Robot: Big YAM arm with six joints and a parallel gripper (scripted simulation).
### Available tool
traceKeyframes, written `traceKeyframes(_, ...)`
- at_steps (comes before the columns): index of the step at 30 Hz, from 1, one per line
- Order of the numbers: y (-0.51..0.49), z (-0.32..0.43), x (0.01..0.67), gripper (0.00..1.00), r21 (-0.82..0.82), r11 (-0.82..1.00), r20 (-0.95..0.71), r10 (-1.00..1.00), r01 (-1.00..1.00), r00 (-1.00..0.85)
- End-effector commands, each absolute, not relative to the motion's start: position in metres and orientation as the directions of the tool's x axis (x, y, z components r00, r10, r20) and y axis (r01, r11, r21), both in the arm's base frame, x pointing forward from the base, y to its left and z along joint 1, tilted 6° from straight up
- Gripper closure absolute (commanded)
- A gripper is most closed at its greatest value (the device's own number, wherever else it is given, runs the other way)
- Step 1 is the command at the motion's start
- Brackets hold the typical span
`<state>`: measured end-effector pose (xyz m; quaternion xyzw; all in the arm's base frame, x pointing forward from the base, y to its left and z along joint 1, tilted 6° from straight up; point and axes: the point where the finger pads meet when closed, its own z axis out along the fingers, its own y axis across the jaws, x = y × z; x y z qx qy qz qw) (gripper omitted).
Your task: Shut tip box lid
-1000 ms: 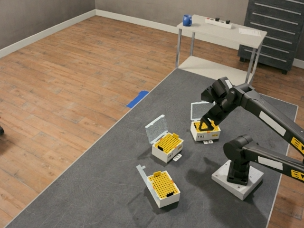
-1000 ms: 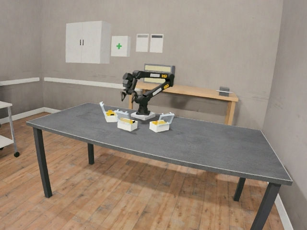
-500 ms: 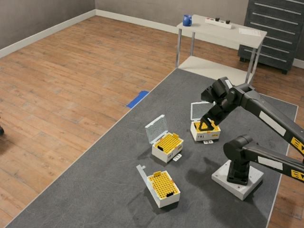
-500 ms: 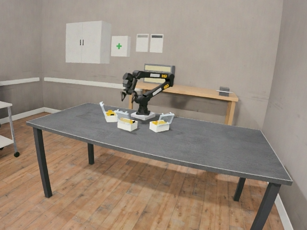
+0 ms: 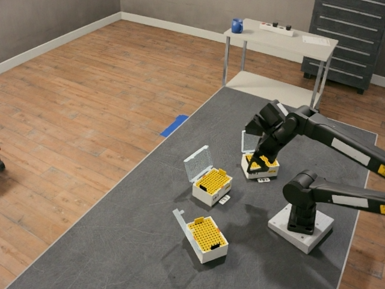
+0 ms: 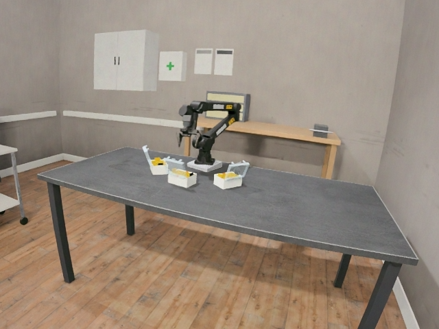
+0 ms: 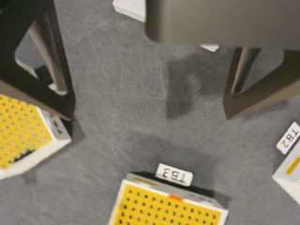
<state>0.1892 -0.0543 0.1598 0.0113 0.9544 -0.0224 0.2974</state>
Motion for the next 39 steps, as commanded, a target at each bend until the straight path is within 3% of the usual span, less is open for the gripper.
traceKeyframes(1, -0.042, 0.209, 0.217, 0.0, -0.066, 0.998, -0.64, -0.035, 0.01, -0.767)
traceKeyframes(39, -0.023, 0.21, 0.227, 0.0, -0.053, 0.999, -0.643, -0.027, 0.01, -0.765)
